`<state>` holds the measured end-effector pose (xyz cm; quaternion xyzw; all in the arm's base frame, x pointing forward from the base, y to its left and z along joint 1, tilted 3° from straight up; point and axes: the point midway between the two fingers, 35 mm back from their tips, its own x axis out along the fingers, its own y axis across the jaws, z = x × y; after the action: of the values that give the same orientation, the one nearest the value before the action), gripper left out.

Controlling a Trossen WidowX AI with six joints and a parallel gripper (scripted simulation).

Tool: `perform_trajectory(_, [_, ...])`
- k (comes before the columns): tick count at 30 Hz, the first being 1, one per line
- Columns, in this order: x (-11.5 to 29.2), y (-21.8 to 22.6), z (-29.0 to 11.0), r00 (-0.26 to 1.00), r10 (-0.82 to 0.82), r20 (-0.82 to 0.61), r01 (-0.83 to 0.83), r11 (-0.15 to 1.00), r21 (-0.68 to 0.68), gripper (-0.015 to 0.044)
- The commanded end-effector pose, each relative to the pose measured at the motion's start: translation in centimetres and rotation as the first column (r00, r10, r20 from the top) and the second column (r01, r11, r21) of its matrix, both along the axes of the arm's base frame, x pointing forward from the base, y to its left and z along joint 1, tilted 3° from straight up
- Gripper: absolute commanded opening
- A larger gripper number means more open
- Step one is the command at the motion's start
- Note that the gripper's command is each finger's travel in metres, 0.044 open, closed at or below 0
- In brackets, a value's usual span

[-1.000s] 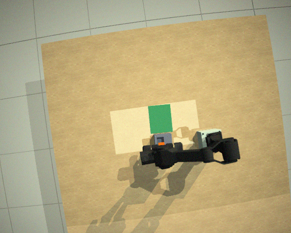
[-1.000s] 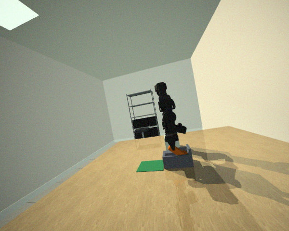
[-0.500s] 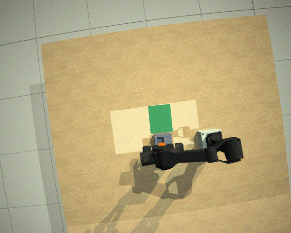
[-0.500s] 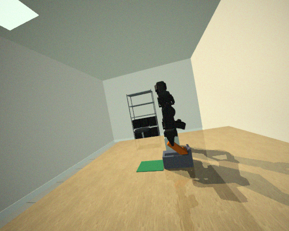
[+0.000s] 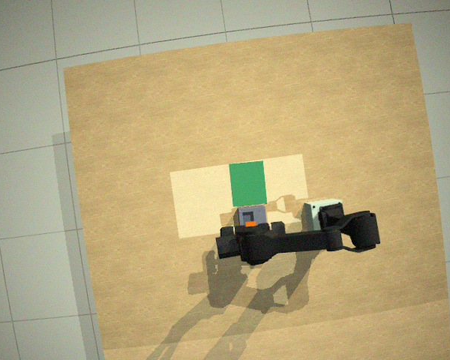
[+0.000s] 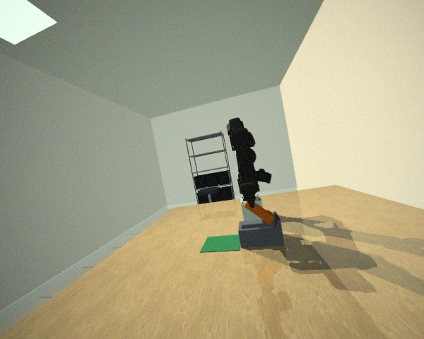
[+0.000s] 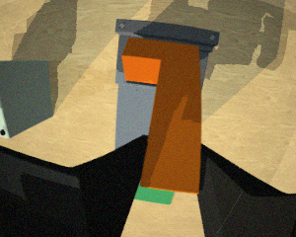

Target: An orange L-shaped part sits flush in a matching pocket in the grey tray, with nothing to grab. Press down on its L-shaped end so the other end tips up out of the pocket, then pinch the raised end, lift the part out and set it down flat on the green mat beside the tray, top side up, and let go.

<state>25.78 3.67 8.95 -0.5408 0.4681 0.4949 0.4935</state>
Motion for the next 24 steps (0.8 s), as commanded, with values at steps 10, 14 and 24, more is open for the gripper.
perform_trajectory(10, [0.0,0.1,1.6,1.0,-0.001,0.006,0.001,1.0,0.005,0.0])
perform_trajectory(14, [-0.1,0.1,1.9,1.0,-0.001,0.006,0.001,1.0,0.005,0.0])
perform_trajectory(24, [0.0,-2.8,1.7,1.0,-0.001,0.006,0.001,1.0,0.003,0.0])
